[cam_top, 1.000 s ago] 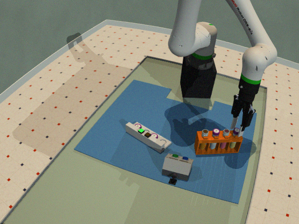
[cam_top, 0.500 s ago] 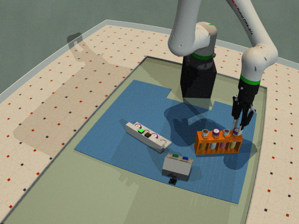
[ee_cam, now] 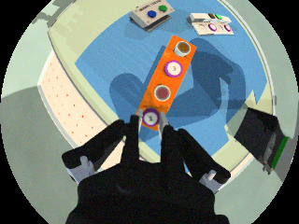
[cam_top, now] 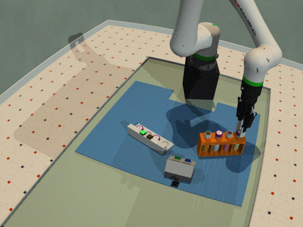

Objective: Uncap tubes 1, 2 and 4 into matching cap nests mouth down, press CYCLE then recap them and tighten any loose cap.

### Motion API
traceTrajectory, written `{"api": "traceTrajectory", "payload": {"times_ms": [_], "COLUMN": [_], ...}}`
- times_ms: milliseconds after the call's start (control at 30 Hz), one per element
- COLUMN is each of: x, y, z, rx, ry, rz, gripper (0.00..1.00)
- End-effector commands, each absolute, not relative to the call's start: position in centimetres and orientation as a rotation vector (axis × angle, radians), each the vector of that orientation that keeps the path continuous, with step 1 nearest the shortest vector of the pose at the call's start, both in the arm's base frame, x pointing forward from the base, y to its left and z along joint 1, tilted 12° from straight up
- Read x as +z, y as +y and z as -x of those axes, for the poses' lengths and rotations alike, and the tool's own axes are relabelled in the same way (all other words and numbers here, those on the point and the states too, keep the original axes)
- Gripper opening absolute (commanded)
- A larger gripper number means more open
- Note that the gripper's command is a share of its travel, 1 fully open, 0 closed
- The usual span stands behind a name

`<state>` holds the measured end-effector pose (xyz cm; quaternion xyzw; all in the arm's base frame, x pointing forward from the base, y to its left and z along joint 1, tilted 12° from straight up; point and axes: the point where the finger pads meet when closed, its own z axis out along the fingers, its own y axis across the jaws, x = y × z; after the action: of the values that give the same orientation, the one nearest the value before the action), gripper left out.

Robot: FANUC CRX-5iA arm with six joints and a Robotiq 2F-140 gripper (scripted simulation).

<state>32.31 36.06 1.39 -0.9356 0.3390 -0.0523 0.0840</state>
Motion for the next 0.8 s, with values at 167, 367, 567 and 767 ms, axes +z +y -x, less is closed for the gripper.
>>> {"api": "traceTrajectory", "payload": {"times_ms": [167, 367, 567, 767], "x": [1.35, 1.33, 1.33, 1.33], "y": [36.05, 36.06, 36.06, 36.06], "z": [-32.30, -32.30, -32.30, -32.30], "rx": [-0.125, -0.081, -0.075, -0.075], "ry": [1.590, 1.922, 1.988, 1.988], "rz": [2.484, 2.226, 2.164, 2.164], "gripper": [0.00, 0.00, 0.00, 0.35]}}
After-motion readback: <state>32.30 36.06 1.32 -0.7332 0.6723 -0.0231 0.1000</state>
